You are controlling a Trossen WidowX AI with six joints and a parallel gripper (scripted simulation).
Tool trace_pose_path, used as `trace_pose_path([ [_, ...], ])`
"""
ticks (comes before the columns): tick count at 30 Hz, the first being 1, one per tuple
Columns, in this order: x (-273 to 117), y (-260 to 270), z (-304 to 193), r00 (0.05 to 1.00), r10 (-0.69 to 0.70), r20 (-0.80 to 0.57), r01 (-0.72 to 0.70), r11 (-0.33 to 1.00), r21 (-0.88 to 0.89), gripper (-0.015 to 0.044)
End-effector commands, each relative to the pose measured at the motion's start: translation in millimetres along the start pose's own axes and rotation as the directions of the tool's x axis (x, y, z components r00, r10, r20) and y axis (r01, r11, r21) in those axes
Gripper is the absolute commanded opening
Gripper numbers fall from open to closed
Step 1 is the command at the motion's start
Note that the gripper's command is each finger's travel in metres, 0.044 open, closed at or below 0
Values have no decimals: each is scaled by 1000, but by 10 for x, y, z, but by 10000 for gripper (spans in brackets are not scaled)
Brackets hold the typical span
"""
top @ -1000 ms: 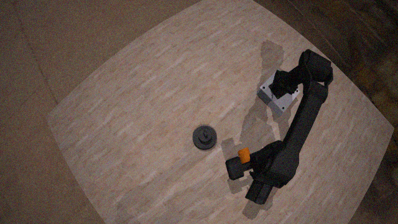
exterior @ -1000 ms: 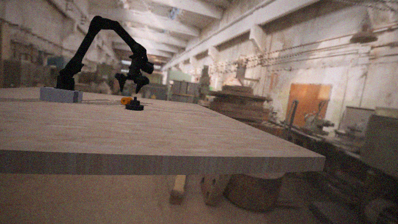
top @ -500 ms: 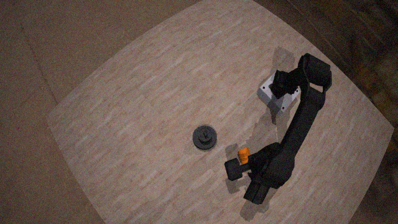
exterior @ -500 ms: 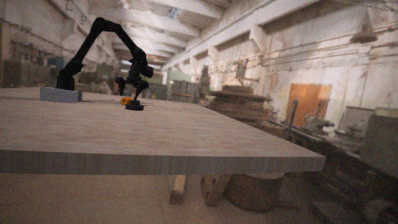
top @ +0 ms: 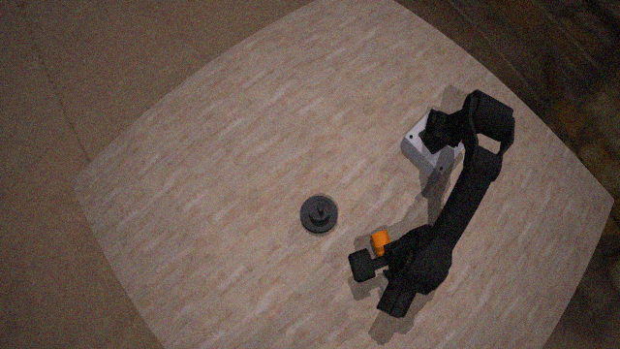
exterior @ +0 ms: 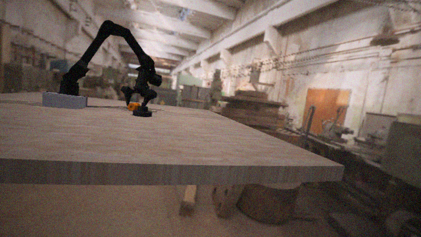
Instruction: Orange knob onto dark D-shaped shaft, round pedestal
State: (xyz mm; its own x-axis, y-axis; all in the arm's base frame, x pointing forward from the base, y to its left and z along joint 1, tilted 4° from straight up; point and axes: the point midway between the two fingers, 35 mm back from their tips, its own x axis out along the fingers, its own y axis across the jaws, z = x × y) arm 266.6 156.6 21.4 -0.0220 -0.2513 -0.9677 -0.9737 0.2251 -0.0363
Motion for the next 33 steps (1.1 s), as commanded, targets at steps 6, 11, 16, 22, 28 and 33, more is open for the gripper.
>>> trace_pose_path([
  [6, 84, 21, 12, 1000, 9, -6, -9, 1000, -4, 335],
  [11, 84, 21, 12, 1000, 9, -6, -9, 1000, -4, 240],
  [16, 84, 21, 12, 1000, 9, -6, -9, 1000, -4, 240],
  [22, 84, 21, 12, 1000, 9, -6, -9, 1000, -4, 207],
  [28, 84, 21, 12, 1000, 9, -6, -9, 1000, -4, 179],
  [33, 68, 18, -18, 999, 9, 38, -8, 1000, -3, 179],
])
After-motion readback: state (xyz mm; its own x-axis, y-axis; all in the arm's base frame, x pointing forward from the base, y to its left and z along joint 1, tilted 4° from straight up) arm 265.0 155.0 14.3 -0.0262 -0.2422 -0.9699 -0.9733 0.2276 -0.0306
